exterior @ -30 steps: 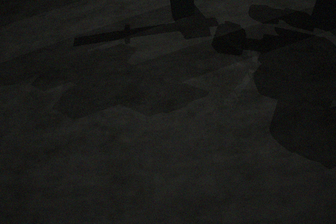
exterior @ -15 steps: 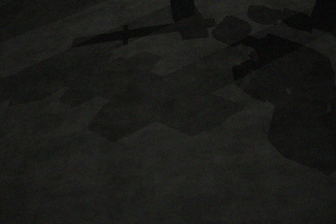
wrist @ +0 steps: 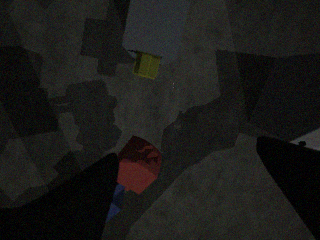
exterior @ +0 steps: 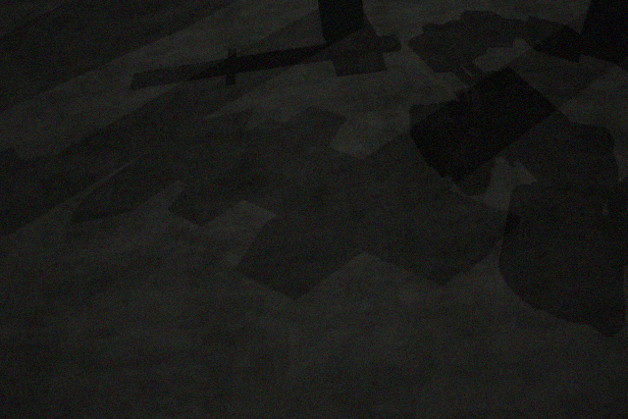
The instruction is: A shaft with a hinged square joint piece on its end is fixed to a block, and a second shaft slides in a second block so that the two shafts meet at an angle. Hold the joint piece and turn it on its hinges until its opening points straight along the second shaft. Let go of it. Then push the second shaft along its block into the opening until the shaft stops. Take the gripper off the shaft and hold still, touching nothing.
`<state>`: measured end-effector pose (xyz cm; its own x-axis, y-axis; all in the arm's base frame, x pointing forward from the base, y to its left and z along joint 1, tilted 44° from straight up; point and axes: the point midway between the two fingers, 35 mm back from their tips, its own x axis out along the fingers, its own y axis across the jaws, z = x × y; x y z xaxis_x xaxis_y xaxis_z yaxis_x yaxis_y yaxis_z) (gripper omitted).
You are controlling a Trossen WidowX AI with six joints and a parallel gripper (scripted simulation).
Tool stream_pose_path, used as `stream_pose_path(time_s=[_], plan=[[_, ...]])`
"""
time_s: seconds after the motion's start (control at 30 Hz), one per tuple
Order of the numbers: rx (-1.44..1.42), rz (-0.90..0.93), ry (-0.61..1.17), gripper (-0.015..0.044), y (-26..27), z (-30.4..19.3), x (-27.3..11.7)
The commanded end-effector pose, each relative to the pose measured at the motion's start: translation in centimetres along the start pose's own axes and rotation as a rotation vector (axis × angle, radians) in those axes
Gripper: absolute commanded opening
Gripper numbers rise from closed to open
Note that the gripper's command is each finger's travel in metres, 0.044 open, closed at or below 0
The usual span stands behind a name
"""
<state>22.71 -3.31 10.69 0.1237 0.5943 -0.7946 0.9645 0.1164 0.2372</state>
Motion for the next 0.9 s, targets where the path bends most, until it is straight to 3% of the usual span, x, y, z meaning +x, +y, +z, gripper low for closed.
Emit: stream_pose_path(time_s=[0.0, 0.87], plan=[[0.103, -0.007, -0.013, 0.044, -0.05, -0.07, 0.12], [0.757, -0.019, -0.081, 0.044, 0.26, -0.32, 0.73]])
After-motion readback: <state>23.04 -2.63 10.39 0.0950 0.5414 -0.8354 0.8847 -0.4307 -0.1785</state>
